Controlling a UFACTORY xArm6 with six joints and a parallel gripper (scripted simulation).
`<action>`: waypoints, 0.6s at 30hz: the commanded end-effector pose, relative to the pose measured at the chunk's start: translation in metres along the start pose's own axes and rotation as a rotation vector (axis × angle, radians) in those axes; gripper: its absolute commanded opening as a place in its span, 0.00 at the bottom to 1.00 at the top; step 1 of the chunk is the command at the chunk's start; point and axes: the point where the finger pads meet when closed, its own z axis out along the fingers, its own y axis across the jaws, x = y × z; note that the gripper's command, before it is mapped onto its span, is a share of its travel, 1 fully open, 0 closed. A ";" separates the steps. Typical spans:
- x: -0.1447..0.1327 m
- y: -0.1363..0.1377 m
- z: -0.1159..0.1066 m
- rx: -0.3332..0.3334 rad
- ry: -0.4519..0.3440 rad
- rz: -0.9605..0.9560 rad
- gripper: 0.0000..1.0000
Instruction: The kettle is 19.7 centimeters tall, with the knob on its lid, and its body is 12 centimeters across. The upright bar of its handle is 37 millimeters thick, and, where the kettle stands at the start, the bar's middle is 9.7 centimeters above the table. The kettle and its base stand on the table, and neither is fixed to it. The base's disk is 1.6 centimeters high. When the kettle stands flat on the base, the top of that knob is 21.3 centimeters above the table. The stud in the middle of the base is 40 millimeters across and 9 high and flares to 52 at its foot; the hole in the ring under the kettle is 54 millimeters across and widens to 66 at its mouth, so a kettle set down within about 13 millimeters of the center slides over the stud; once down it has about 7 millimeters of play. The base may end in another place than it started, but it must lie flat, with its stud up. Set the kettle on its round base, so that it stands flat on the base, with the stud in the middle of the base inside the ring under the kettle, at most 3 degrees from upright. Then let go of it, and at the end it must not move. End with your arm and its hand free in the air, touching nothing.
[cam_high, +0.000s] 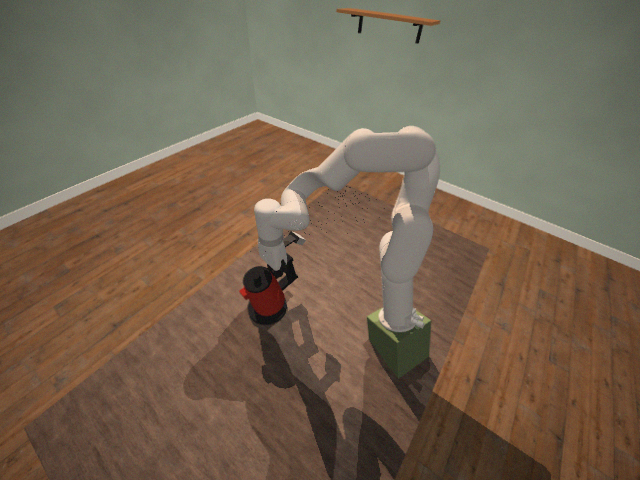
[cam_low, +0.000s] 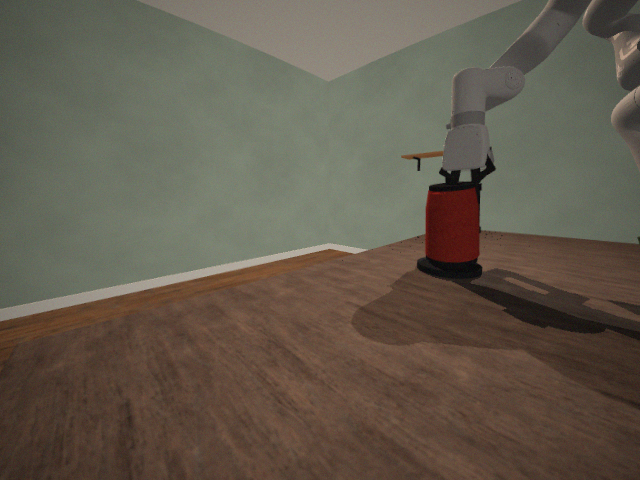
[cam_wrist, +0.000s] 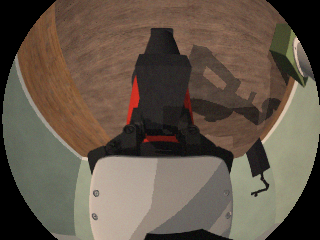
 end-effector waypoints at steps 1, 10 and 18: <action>-0.001 -0.001 -0.002 0.004 -0.003 0.001 0.00; -0.001 -0.001 -0.002 0.004 -0.003 0.001 0.81; -0.001 -0.001 -0.002 0.004 -0.003 0.001 0.81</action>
